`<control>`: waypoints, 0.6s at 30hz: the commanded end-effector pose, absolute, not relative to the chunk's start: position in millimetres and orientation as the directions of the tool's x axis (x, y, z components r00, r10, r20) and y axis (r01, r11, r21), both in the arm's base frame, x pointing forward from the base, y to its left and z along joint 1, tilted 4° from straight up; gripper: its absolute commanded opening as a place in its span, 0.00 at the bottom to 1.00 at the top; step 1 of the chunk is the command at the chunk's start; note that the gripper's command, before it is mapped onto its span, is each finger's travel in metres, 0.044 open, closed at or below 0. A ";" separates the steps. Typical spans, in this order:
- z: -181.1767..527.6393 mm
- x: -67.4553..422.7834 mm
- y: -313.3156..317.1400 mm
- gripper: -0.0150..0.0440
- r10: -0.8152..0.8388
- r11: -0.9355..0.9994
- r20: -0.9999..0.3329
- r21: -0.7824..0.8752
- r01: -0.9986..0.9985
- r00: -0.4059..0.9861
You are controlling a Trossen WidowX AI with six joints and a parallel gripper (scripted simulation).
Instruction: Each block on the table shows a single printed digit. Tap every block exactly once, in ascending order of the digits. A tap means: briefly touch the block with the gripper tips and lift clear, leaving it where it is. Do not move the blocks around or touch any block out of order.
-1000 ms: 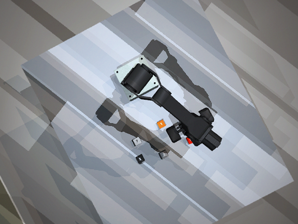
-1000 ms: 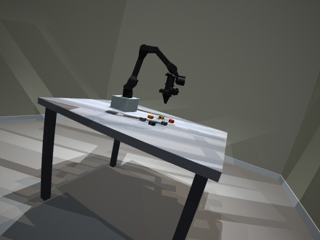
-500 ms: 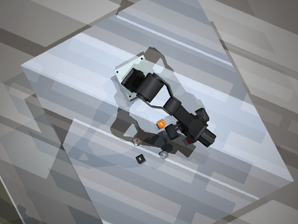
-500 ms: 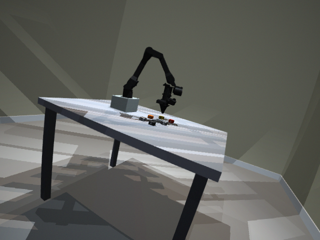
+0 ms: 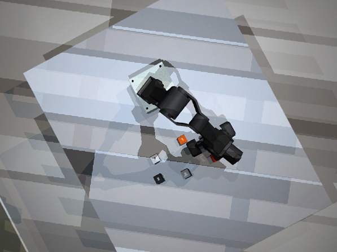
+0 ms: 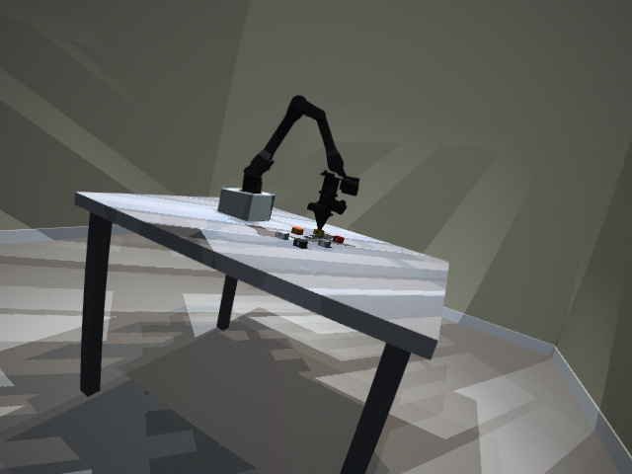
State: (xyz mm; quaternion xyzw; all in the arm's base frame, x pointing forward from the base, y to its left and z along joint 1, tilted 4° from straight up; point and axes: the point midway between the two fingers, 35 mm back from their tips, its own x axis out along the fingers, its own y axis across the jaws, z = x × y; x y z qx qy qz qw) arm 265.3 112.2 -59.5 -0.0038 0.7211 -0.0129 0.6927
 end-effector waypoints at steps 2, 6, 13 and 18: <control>-64.9 263.0 111.3 0.29 -0.025 1.000 -0.999 -0.025 0.015 -0.044; -60.5 264.7 111.9 0.29 -0.024 1.000 -0.999 -0.025 0.013 -0.041; -33.2 264.9 112.3 0.29 -0.024 1.000 -0.999 -0.025 0.015 -0.044; 20.8 270.5 114.6 0.29 -0.023 1.000 -0.999 -0.023 0.008 -0.037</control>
